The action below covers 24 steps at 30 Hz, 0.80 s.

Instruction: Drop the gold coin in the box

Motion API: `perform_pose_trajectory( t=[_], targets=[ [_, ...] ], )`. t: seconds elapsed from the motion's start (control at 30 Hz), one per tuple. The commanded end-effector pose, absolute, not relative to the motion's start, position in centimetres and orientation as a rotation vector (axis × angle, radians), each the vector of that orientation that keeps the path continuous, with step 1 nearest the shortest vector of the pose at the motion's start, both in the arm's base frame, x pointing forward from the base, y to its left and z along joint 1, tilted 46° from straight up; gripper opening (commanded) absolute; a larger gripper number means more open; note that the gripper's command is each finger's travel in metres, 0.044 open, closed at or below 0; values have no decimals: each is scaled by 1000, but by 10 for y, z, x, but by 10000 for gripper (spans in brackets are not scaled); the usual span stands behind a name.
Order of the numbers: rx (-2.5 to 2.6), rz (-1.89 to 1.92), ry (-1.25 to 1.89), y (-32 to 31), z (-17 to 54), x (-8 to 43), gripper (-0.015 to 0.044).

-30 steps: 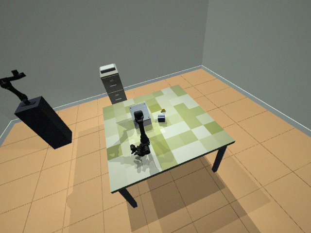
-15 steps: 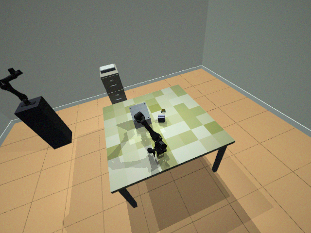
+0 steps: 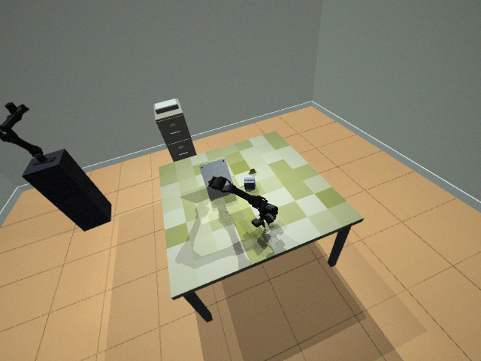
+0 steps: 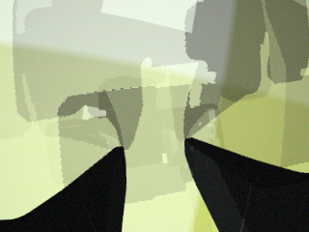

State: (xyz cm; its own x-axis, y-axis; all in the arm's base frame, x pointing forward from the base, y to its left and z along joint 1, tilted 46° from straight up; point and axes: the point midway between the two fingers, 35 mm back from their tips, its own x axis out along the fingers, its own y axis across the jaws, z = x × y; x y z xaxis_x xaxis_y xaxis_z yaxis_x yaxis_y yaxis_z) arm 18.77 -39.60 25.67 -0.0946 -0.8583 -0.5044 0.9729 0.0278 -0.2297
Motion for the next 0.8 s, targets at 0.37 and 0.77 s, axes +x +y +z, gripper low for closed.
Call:
perform_pose_trajectory(
  t=[0.37,0.77],
  targets=[
    [168,-1162,1010,-288,130,341,161],
    [-67,-885,1320,-121,19,401,161]
  ],
)
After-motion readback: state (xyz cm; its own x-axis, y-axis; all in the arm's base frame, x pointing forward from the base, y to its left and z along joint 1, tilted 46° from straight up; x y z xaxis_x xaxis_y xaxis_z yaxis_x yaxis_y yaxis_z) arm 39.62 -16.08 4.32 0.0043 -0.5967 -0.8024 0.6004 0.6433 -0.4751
